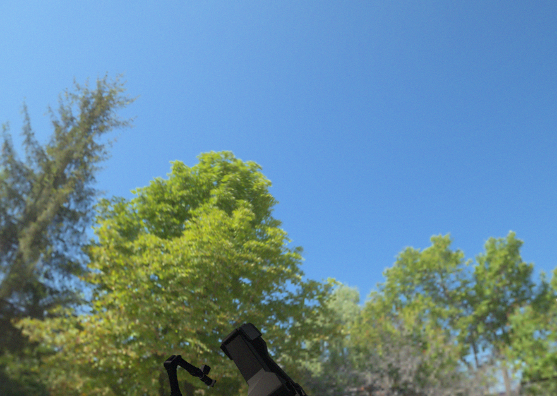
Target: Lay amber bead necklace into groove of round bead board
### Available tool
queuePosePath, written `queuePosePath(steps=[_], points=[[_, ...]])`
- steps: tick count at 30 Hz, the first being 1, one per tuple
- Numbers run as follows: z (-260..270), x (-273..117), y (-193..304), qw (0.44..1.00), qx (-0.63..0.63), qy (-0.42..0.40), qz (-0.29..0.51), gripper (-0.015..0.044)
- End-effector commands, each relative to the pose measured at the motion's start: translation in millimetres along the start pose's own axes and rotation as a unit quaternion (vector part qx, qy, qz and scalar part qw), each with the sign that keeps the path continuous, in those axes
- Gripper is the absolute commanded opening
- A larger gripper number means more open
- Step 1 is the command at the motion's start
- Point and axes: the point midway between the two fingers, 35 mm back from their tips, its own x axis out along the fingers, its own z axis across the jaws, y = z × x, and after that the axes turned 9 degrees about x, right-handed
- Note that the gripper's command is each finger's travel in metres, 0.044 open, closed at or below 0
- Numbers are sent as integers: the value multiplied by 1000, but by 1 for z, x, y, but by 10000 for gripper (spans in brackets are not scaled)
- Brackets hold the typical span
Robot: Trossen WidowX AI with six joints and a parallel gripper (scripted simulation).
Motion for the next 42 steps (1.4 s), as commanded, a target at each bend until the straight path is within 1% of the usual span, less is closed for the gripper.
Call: queuePosePath(steps=[1, 5, 8, 10, 23, 29, 30, 32, 42], points=[[-4, -10, -1, 916, 402, -2, 3, 120], [-5, -13, -2, 852, 523, -2, 3, 120], [-6, -15, -2, 794, 608, -1, 3, 120], [-6, -16, -2, 770, 638, -1, 3, 120], [-6, -16, -2, 768, 641, -1, 3, 120], [-6, 0, -2, 768, 641, -1, 3, 120], [-5, -8, -5, 766, 643, -7, 1, 120], [-5, -7, -5, 766, 643, -7, 1, 120], [-5, 7, -4, 767, 642, -4, 2, 120]])
